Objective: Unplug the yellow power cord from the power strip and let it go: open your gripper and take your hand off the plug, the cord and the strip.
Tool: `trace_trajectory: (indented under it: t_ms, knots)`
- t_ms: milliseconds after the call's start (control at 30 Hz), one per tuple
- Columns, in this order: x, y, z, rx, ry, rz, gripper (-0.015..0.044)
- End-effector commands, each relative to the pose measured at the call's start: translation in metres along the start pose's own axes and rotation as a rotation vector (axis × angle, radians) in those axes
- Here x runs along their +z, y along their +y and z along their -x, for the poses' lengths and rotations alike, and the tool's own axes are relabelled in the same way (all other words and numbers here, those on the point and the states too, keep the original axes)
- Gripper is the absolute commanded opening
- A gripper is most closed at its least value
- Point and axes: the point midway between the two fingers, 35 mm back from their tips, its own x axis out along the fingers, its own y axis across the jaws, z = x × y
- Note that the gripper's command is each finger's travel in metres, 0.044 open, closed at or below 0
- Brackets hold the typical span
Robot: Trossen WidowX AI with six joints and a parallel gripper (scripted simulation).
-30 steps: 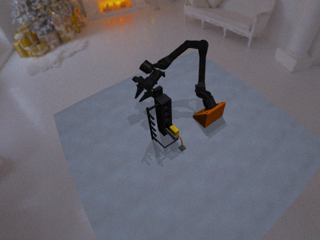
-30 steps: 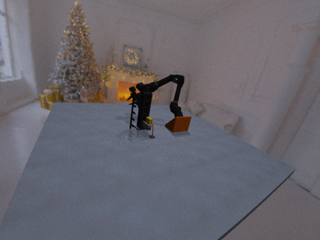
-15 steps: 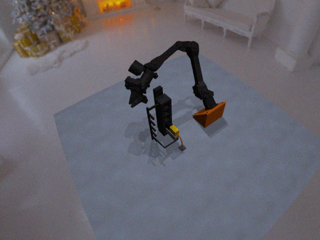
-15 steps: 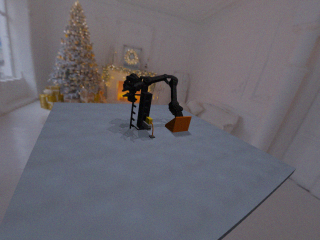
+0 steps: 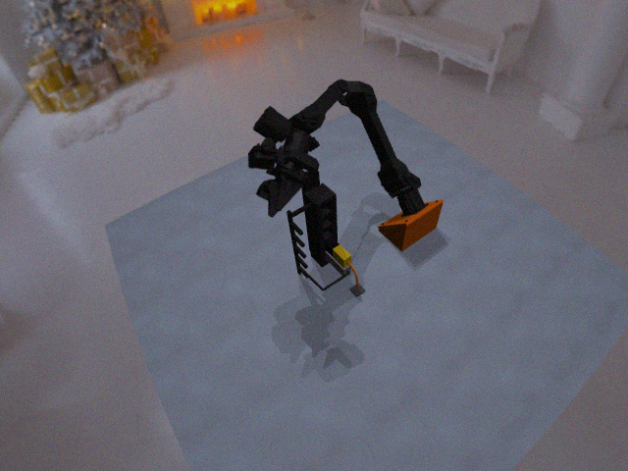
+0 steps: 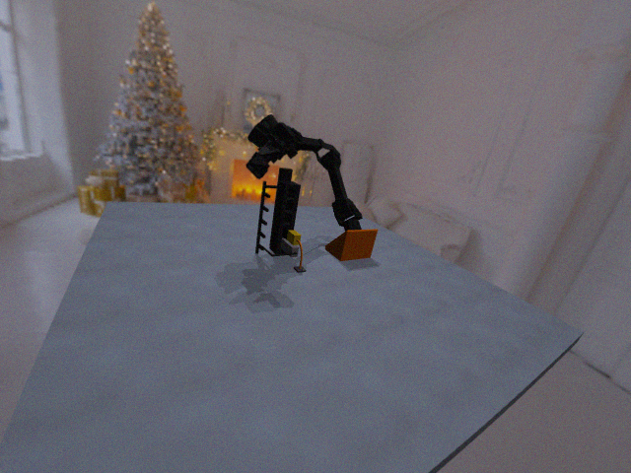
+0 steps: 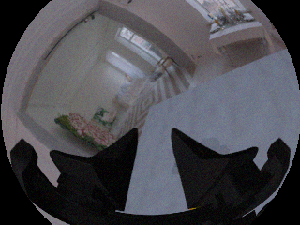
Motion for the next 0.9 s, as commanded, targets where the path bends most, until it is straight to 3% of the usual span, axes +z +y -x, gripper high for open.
trace_trajectory:
  t_ms: [0, 333, 433, 700, 867]
  knots:
    - [-0.017, 0.036, -0.013, 0.029, 0.059, 0.179, 0.016]
    - [-0.092, 0.042, -0.041, -0.036, 0.361, 0.553, 0.016]
    - [-0.129, 0.053, -0.046, 0.027, 0.462, 0.608, 0.016]
    - [-0.176, 0.02, -0.049, -0.051, 0.735, 0.838, 0.016]
    - [-0.22, -0.026, -0.035, -0.095, 1.138, 1.177, 0.016]
